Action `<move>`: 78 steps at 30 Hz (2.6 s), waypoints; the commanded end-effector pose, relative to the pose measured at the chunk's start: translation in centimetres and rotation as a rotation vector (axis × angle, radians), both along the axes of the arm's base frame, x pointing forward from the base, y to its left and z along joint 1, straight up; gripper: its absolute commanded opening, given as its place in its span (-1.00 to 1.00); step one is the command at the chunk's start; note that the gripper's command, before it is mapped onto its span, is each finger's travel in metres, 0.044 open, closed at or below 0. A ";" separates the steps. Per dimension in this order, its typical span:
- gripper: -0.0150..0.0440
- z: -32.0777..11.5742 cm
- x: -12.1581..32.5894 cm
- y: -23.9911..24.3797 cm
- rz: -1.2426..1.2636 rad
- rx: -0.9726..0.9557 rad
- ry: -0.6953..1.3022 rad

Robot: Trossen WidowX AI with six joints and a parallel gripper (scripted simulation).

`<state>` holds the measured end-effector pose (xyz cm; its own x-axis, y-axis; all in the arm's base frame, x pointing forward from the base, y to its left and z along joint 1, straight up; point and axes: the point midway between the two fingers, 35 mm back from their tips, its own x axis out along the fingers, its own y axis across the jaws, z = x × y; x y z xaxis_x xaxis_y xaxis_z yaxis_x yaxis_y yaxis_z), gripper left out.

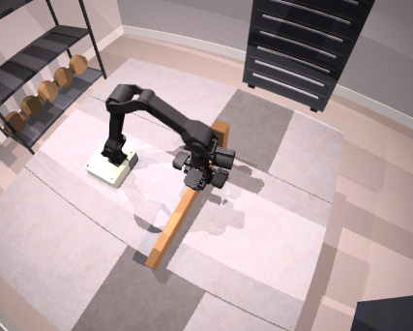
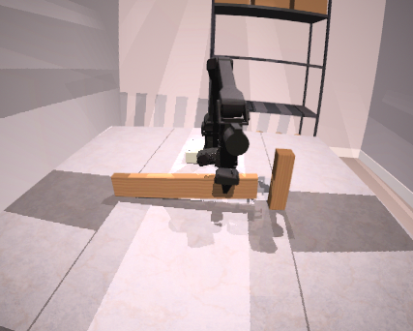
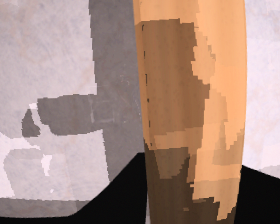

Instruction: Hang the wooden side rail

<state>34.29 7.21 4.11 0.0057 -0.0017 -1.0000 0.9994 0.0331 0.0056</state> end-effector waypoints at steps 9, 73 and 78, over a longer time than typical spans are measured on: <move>-0.49 0.3 0.2 0.3 -0.004 0.005 -0.016; -0.49 0.5 0.4 1.0 -0.004 0.006 -0.016; -0.49 0.5 0.4 1.1 -0.004 0.006 -0.016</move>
